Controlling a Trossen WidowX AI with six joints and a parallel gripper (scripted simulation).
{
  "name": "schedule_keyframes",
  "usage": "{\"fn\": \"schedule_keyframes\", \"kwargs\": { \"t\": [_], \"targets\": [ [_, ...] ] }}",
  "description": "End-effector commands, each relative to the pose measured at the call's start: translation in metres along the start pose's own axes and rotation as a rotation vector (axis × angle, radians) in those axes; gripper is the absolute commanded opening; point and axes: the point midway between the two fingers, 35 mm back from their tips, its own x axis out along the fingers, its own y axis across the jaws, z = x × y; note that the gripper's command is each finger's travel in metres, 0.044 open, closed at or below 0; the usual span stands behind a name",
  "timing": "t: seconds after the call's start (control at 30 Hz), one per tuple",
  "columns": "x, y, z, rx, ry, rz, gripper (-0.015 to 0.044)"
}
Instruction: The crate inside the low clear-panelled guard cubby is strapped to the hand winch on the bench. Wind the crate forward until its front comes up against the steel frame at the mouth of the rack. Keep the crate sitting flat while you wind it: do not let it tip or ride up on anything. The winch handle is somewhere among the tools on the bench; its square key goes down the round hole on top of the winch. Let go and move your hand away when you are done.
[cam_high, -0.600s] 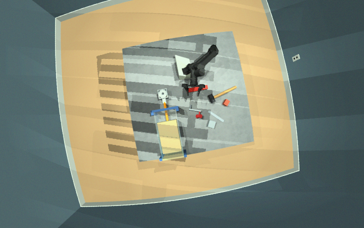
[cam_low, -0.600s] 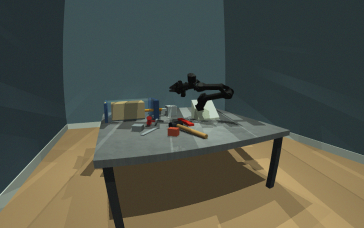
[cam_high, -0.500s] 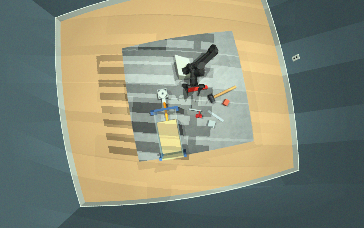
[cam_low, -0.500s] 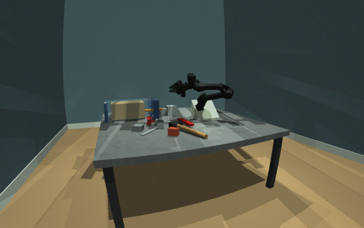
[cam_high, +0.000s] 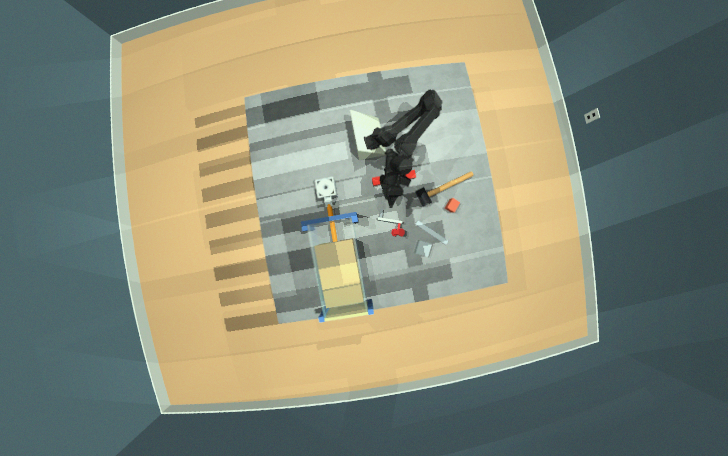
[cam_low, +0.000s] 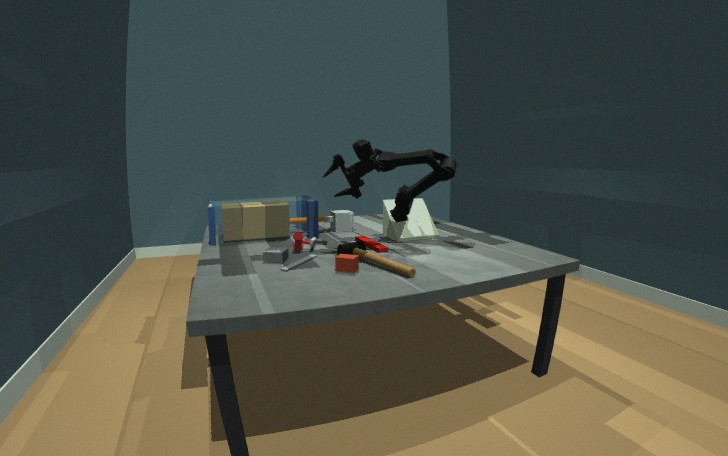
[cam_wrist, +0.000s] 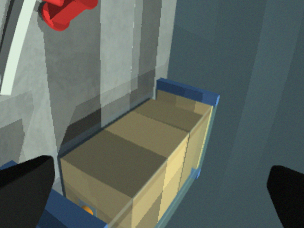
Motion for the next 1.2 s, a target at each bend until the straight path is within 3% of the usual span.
{"fn": "schedule_keyframes", "kwargs": {
  "t": [0.0,0.17,0.6,0.83,1.07,1.17],
  "targets": [
    [0.038,0.003,0.009,0.763,0.064,0.240,0.0440],
    [0.064,0.013,0.015,1.309,0.241,0.376,0.0440],
    [0.108,0.040,0.030,2.155,0.778,0.468,0.0440],
    [0.128,0.058,0.041,2.541,1.177,0.371,0.0440],
    [0.145,0.078,0.050,2.846,1.621,0.106,0.0440],
    [0.147,0.081,0.051,2.895,1.704,0.032,0.0440]
  ]
}}
